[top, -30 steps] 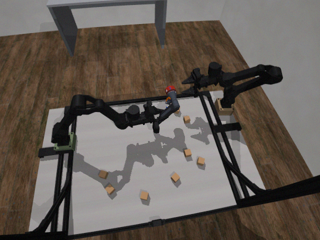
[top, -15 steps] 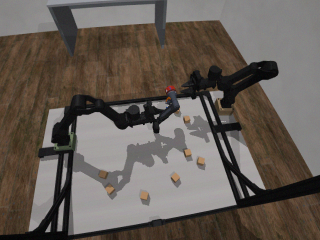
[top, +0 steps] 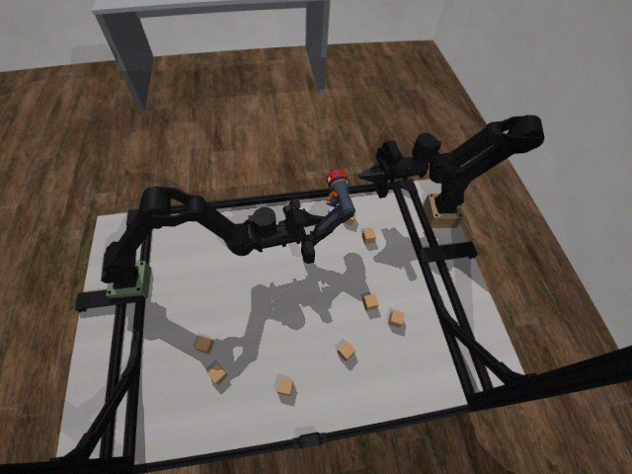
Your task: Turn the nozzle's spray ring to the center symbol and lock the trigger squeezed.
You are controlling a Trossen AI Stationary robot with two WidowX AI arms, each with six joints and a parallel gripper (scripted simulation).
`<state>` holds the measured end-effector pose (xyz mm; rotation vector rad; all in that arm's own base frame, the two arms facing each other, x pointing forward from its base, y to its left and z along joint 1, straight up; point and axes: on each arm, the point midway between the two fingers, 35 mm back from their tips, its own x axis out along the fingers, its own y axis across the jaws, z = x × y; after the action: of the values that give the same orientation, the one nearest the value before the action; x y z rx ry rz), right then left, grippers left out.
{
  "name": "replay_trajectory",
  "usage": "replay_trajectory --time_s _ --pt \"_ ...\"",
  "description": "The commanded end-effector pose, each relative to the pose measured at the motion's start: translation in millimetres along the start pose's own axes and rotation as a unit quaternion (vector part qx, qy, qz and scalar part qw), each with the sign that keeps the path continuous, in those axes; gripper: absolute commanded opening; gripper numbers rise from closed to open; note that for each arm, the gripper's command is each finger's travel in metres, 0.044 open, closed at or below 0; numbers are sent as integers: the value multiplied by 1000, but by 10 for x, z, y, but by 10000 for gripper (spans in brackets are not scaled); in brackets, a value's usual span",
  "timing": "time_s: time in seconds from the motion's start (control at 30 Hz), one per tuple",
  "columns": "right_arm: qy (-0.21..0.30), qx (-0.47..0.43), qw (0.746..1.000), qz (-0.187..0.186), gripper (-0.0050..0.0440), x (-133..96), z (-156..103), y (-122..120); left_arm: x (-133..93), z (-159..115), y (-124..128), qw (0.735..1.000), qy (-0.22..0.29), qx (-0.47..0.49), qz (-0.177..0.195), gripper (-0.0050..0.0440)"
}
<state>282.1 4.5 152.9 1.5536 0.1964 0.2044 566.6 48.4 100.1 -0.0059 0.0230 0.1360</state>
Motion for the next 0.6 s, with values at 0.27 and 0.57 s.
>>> replay_trajectory --time_s 0.27,0.57 --pt "0 1 1000 -1 120 -2 -1 -7 15 76 8 1000 -12 2 2 0" --pt "0 1 1000 -1 288 0 0 -11 15 76 8 1000 -12 2 2 0"
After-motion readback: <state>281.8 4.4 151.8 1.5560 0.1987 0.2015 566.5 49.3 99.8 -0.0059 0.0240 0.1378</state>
